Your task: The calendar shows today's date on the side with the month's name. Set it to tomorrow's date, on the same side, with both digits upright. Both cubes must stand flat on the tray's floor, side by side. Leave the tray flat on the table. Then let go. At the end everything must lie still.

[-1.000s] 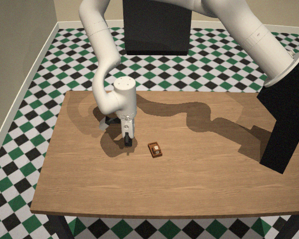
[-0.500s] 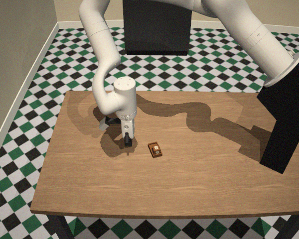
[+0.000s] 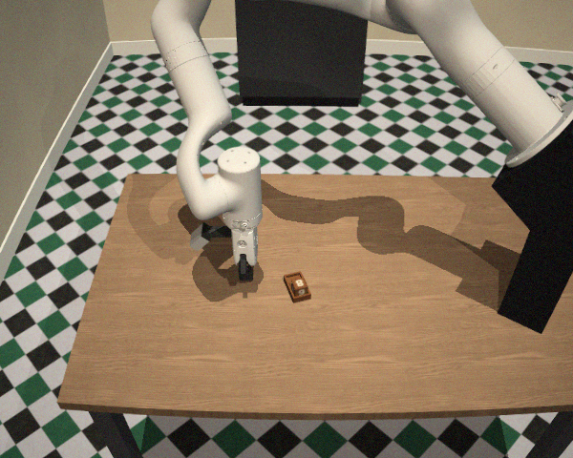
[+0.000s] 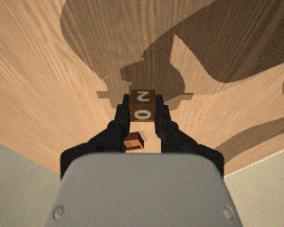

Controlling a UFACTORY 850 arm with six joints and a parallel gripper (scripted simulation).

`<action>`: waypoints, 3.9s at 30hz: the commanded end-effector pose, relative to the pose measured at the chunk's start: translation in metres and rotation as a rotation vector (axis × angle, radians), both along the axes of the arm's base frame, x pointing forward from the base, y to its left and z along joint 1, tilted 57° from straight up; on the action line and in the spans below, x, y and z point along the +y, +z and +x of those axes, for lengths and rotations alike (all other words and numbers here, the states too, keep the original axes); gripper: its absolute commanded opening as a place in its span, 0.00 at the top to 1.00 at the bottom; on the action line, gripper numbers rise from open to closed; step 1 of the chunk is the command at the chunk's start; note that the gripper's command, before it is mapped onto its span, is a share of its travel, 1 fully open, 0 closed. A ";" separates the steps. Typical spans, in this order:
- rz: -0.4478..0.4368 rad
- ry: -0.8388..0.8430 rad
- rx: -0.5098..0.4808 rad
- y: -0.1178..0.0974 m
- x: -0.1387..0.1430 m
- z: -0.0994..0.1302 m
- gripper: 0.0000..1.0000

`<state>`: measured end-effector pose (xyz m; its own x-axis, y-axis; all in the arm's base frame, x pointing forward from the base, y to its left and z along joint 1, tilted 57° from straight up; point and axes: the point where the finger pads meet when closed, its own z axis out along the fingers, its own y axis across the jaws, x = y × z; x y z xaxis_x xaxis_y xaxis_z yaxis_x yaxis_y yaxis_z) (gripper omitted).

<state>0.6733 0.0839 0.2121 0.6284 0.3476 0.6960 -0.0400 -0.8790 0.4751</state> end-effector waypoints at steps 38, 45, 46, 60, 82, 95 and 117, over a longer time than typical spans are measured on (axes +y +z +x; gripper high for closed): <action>0.000 0.001 -0.001 -0.002 -0.001 0.003 0.73; 0.000 0.001 -0.001 -0.002 -0.001 0.003 0.73; 0.000 0.001 -0.001 -0.002 -0.001 0.003 0.73; 0.000 0.001 -0.001 -0.002 -0.001 0.003 0.73; 0.000 0.001 -0.001 -0.002 -0.001 0.003 0.73; 0.000 0.001 -0.001 -0.002 -0.001 0.003 0.73; 0.000 0.001 -0.001 -0.002 -0.001 0.003 0.61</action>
